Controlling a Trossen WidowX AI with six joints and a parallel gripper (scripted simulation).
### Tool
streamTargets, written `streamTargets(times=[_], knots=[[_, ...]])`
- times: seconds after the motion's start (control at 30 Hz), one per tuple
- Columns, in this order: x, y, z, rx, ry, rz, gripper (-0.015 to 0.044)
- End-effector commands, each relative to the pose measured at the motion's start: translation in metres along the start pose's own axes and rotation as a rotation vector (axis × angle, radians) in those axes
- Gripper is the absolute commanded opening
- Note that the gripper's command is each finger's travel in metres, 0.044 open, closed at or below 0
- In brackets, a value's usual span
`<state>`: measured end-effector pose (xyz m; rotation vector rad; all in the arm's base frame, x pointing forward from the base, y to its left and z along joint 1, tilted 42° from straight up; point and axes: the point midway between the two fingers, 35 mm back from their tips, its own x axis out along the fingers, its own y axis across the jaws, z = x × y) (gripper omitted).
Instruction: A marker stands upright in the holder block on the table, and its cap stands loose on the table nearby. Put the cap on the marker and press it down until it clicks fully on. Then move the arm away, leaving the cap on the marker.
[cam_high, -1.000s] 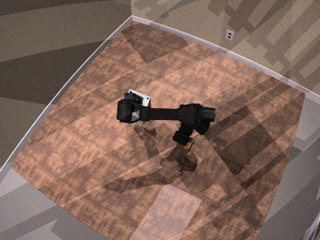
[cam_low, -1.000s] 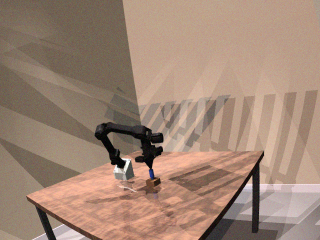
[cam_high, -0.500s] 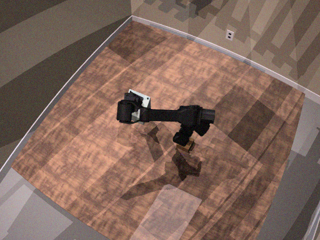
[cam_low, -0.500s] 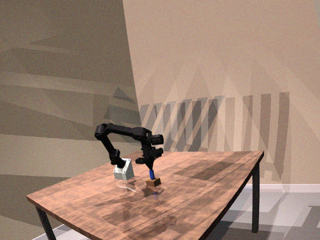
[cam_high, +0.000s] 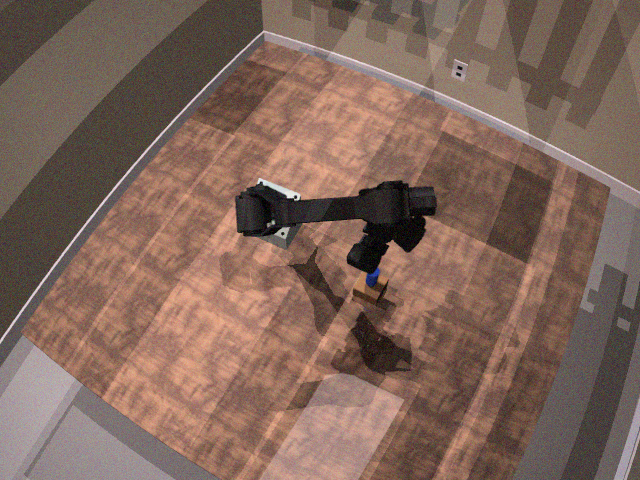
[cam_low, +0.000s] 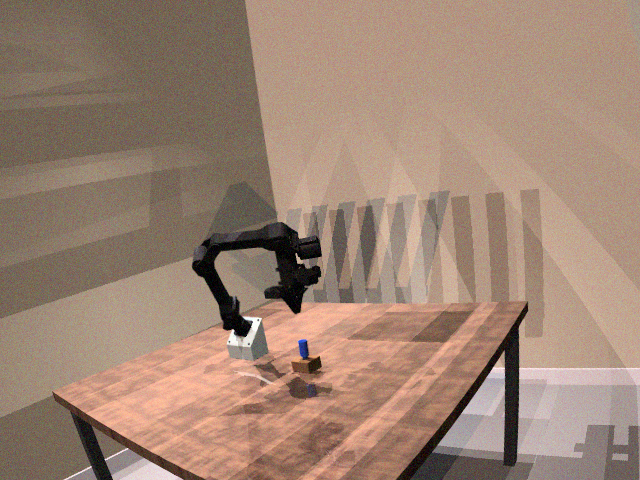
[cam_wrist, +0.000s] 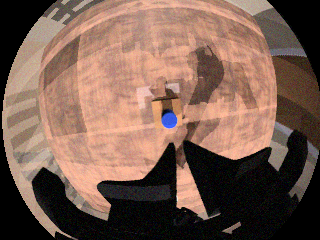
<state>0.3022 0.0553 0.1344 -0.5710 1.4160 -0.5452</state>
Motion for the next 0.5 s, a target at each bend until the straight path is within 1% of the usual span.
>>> streamTargets(times=[0.0,0.37,0.4,0.47], knots=[[-0.0006,0.0017,-0.0009,-0.001,0.012,-0.002,0.0131],[-0.0006,0.0017,-0.0009,-0.001,0.012,-0.002,0.0420],[-0.0006,0.0017,-0.0009,-0.001,0.012,-0.002,0.0440],[-0.0006,0.0017,-0.0009,-0.001,0.012,-0.002,0.0440]])
